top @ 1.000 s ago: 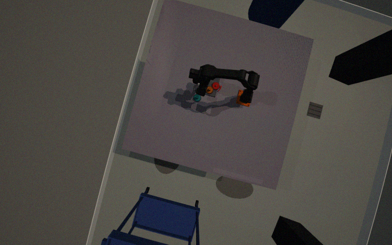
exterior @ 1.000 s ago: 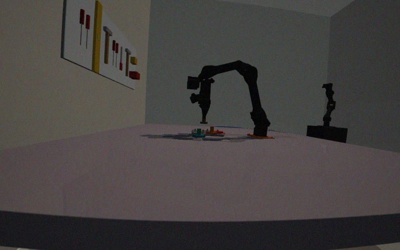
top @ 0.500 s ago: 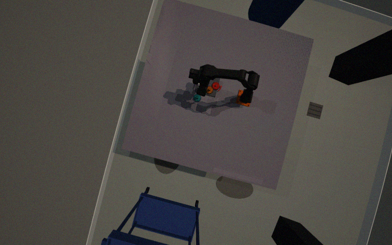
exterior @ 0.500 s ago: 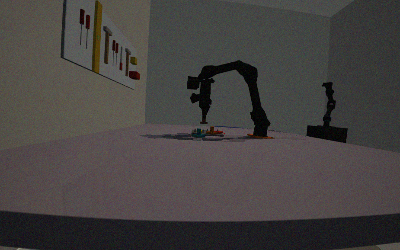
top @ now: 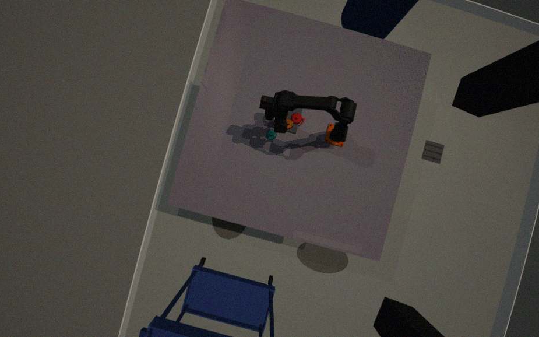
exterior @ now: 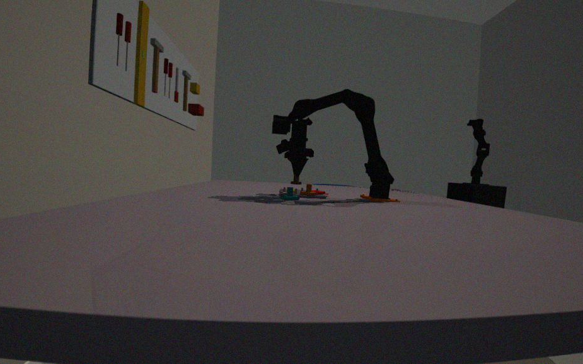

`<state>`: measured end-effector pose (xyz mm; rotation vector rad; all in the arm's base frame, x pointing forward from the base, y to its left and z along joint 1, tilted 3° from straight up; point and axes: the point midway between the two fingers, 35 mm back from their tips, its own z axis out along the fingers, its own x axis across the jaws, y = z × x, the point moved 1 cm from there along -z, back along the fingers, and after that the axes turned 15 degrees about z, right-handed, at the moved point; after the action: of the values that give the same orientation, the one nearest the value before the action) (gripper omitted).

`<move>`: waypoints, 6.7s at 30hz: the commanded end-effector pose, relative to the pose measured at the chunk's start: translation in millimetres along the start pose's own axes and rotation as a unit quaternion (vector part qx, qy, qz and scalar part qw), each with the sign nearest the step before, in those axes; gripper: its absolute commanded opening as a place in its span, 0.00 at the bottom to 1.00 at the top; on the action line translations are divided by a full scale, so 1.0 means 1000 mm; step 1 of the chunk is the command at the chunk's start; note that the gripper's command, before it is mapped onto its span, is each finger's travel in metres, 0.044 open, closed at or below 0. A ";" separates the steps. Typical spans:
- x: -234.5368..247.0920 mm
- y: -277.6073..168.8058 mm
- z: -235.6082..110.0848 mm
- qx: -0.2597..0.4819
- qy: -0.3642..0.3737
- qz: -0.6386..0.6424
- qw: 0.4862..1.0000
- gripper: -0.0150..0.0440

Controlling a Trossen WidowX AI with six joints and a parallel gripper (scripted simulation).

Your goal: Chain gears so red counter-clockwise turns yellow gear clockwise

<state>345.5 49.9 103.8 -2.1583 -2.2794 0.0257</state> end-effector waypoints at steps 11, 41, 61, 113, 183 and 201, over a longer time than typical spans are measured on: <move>0.000 -0.001 0.021 0.003 -0.003 0.100 0.995 0.25; -0.001 -0.002 0.030 0.004 -0.002 -0.001 1.000 0.25; -0.001 -0.002 0.033 0.003 -0.003 0.136 0.991 0.25; 0.000 -0.002 -0.011 0.003 -0.003 0.093 0.996 0.49; 0.162 -0.082 -0.083 0.012 0.004 0.086 0.996 1.00; 0.222 -0.152 -0.098 0.017 0.005 0.086 0.996 1.00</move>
<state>183.6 263.8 197.8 -2.3236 -2.0721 0.0700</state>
